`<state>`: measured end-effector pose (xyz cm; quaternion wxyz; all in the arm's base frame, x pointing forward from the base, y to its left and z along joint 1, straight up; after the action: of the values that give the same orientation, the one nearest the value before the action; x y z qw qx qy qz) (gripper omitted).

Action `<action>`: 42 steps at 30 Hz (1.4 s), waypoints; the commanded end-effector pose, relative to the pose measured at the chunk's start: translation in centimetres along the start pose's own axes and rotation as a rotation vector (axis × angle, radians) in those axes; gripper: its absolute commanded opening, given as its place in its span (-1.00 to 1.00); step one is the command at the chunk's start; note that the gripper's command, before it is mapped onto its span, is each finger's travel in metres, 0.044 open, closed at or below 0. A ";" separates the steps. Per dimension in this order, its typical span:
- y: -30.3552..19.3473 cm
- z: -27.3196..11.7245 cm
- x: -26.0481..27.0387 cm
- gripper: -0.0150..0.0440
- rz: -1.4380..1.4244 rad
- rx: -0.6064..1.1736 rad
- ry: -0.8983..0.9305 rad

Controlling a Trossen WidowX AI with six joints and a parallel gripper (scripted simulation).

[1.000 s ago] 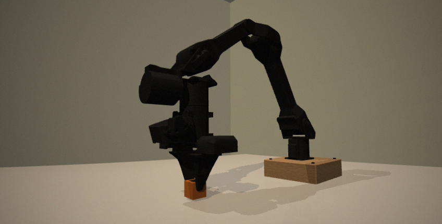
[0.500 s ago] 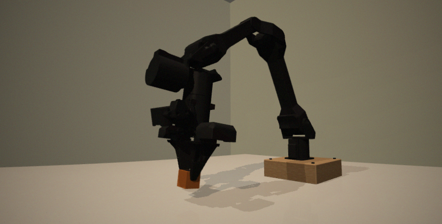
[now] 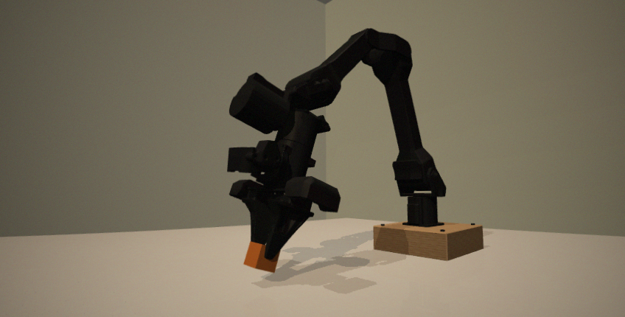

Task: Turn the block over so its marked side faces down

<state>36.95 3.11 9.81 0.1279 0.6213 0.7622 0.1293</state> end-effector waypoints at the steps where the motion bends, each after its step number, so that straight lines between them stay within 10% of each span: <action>1: -0.8 0.1 0.1 -0.49 0.000 -0.040 -0.009; 42: -5.5 4.4 0.6 -0.49 -0.001 -0.606 -0.078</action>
<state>34.14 2.92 4.41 0.3309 0.5594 0.6883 0.3222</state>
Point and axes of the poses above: the point midway between the two fingers, 35 mm back from their tips, its own z axis out along the fingers, its own x axis across the jaws, y = z × x, the point moved 7 cm from there along -z, back along the fingers, and after that the axes turned 7 degrees about -z, right-handed, at the moved point
